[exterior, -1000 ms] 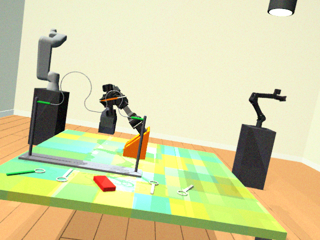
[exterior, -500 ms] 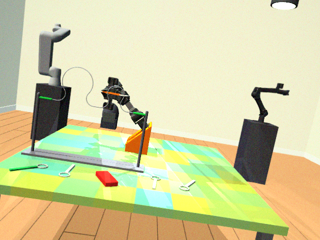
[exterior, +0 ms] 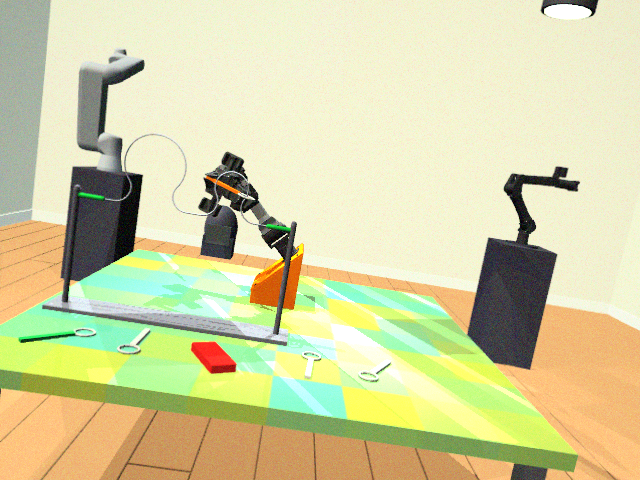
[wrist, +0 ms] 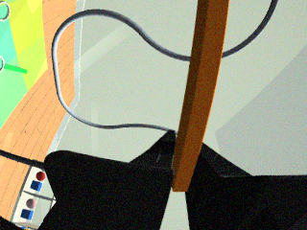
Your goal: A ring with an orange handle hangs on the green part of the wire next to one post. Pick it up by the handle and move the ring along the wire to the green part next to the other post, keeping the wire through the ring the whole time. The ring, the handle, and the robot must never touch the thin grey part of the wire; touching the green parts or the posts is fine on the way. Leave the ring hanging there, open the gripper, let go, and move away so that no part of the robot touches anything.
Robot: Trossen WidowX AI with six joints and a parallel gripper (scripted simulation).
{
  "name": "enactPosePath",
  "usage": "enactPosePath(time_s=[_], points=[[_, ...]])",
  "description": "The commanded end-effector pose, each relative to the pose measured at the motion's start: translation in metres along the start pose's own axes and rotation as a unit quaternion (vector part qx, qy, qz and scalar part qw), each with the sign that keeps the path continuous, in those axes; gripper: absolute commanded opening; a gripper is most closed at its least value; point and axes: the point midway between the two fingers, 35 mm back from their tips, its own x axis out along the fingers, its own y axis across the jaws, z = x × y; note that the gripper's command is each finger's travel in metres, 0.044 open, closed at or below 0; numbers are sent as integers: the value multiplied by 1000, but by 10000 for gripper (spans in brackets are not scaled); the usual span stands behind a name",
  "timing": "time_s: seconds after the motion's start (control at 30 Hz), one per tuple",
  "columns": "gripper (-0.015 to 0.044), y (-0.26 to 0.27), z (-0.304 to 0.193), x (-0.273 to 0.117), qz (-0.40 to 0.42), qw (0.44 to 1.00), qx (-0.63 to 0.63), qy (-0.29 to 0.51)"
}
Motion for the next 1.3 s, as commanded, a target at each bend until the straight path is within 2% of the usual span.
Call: enactPosePath(time_s=[0.0,0.47,1.27], points=[[-150,-2,-1,1,-15,1000,-22,-2],[-150,18,-4,-1,-3,1000,1,2],[-150,92,14,-19,116,968,218,31]])
